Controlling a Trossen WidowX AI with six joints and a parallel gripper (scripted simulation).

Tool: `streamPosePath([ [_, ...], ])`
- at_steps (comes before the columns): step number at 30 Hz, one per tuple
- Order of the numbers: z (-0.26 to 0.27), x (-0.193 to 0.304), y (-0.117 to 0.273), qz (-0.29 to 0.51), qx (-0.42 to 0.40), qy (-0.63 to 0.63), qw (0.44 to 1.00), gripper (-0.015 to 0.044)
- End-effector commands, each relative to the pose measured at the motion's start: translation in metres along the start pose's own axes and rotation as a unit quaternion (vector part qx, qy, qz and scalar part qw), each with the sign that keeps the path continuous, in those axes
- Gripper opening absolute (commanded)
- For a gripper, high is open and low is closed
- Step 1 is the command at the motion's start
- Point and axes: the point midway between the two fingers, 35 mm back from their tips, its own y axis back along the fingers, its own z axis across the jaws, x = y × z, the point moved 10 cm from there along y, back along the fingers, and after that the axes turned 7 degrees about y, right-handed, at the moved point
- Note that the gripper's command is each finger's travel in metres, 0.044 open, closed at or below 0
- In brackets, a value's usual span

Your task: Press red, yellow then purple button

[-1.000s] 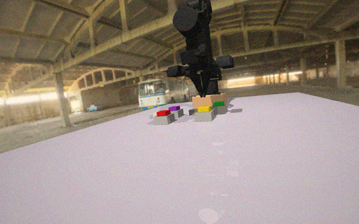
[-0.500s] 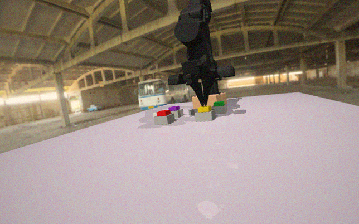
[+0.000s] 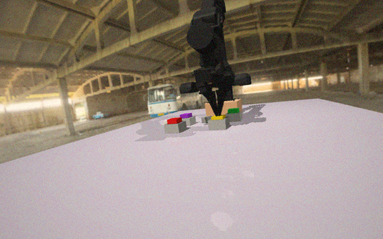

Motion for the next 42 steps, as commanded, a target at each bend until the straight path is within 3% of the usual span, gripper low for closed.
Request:
streamPosePath([
  [1,0.000,0.002,-0.002,0.004,0.000,-0.002,1.000,0.0020],
  [10,0.000,0.002,-0.002,0.004,0.000,-0.002,1.000,0.0020],
  [14,0.000,0.001,0.029,0.003,0.000,-0.001,1.000,0.0020],
  [20,0.000,0.001,0.034,0.003,0.000,-0.002,1.000,0.0020],
  [25,0.000,0.000,0.091,0.003,0.000,-0.001,1.000,0.0020],
  [31,-0.002,0.001,0.093,0.003,0.000,-0.001,1.000,0.0020],
  [42,-0.116,0.073,0.095,0.007,0.006,-0.001,1.000,0.0020],
])
